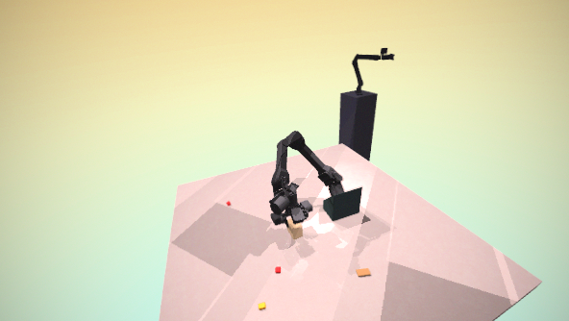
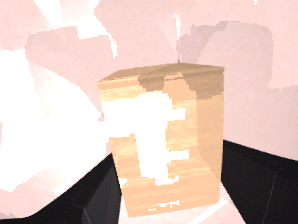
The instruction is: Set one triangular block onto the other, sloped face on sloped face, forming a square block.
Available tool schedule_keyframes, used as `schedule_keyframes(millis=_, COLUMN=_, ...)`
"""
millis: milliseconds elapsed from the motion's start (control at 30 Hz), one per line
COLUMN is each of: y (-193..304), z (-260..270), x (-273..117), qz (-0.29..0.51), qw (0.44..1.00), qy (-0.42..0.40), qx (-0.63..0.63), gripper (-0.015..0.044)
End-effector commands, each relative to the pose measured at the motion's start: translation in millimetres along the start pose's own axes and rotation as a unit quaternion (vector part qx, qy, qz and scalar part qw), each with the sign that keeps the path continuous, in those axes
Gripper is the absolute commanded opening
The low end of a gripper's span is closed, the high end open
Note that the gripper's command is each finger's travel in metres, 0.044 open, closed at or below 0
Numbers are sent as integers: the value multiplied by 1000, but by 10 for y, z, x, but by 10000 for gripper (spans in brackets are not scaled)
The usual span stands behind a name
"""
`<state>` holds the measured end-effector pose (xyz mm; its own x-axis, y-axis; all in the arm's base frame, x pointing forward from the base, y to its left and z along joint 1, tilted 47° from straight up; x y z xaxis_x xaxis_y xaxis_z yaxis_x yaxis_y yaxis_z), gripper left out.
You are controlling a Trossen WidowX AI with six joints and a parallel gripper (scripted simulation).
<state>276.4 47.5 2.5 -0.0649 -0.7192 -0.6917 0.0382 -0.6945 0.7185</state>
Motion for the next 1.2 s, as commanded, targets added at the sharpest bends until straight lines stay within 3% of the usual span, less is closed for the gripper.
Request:
schedule_keyframes(millis=0, y=0, z=0, x=0, qz=0, qw=1000, qy=0, qx=0, gripper=341)
schedule_keyframes(millis=133, y=0, z=0, x=0, qz=0, qw=1000, qy=0, qx=0, gripper=440)
schedule_keyframes(millis=400, y=-1, z=-5, x=-24, qz=0, qw=1000, qy=0, qx=0, gripper=440)
schedule_keyframes(millis=667, y=-6, z=-7, x=-1077, qz=-3, qw=1000, qy=0, qx=-1, gripper=440)
schedule_keyframes(millis=1167, y=-27, z=-16, x=-1052, qz=-4, qw=1000, qy=8, qx=-4, gripper=440)
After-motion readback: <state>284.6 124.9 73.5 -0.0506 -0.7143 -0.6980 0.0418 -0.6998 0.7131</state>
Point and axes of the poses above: the point midway between the two fingers, 35 mm back from their tips, its own x axis out along the fingers, its own z axis across the jaws, y = z × x, the point moved 7 cm from there along -x, back along the fingers, and after that the axes turned 1 degree about -x, right-handed, at the moved point
